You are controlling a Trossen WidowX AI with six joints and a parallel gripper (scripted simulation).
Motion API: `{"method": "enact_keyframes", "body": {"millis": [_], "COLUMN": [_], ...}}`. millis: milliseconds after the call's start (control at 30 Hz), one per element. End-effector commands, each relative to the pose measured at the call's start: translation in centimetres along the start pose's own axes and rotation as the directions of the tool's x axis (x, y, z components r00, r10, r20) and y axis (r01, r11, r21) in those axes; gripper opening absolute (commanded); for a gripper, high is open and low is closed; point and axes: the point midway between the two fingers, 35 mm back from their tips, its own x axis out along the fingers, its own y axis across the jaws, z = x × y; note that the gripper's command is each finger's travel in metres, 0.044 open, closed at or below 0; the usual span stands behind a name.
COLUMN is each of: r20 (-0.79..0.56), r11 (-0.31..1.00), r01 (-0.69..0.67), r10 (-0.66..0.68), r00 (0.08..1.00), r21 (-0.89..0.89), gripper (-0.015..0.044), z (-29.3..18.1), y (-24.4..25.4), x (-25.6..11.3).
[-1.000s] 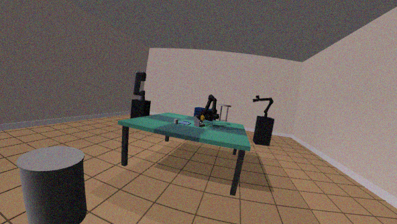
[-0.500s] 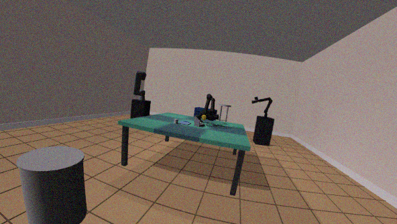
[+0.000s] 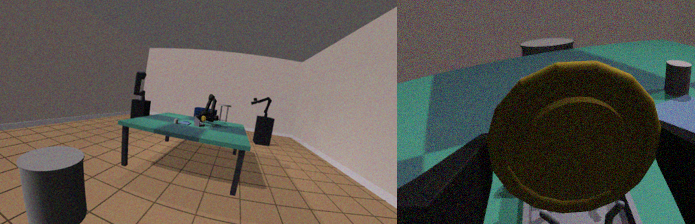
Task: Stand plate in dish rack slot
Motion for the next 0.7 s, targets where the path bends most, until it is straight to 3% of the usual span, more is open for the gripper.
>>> {"method": "enact_keyframes", "body": {"millis": [0, 667], "r20": [-0.001, 0.002], "r11": [1.000, 1.000], "r01": [0.003, -0.002], "r10": [-0.003, 0.002], "r00": [1.000, 1.000], "r21": [-0.010, 0.010], "gripper": [0.0000, 0.0000], "z": [-0.5, -1.6], "y": [-0.3, -0.5], "x": [0.3, 2.7]}}
